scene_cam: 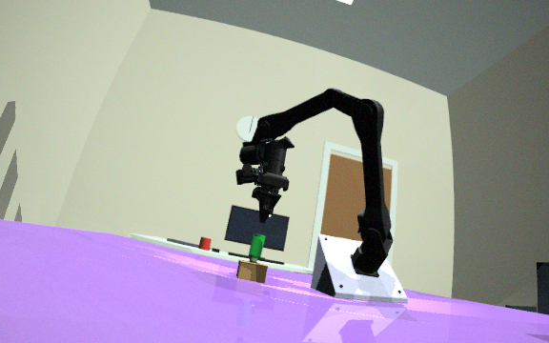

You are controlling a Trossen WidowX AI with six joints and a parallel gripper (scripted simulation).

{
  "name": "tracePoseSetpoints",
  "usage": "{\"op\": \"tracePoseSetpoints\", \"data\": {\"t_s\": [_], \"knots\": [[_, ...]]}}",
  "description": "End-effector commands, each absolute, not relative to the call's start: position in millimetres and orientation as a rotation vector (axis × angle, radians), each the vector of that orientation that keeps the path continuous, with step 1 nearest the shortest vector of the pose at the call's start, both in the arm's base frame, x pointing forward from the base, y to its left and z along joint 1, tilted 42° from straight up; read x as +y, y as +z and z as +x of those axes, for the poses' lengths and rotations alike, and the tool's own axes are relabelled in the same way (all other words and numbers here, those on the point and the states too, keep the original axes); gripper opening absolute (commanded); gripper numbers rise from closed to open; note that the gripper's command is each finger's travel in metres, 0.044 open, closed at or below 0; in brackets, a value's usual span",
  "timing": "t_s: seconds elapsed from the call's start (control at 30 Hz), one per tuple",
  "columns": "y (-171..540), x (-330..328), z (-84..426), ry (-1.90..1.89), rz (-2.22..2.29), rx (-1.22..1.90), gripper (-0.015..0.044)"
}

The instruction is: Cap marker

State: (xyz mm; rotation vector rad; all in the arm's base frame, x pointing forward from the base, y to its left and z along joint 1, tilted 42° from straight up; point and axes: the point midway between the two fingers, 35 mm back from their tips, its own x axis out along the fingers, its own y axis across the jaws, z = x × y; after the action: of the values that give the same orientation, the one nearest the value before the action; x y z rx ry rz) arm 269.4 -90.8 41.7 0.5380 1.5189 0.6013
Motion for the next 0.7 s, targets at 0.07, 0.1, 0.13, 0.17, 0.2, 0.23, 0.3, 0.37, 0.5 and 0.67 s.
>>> {"op": "tracePoseSetpoints", "data": {"t_s": [0.07,0.1,0.13,0.17,0.2,0.23,0.3,0.37,0.5,0.67], "knots": [[41.3,-90.6,269.8,0.596,0.543,1.519,0.0000],[41.0,-90.3,269.8,0.596,0.543,1.519,0.0000],[40.5,-89.9,269.7,0.596,0.543,1.519,0.0000],[39.8,-89.3,269.7,0.596,0.543,1.519,0.0000],[39.1,-88.6,269.7,0.596,0.543,1.519,0.0000],[38.2,-87.8,269.7,0.596,0.543,1.519,0.0000],[36.1,-86.0,269.6,0.596,0.543,1.519,0.0000],[34.0,-84.1,269.6,0.596,0.543,1.519,0.0000],[29.4,-80.0,269.4,0.596,0.543,1.518,0.0000],[23.9,-74.9,269.1,0.597,0.543,1.518,0.0000]]}}
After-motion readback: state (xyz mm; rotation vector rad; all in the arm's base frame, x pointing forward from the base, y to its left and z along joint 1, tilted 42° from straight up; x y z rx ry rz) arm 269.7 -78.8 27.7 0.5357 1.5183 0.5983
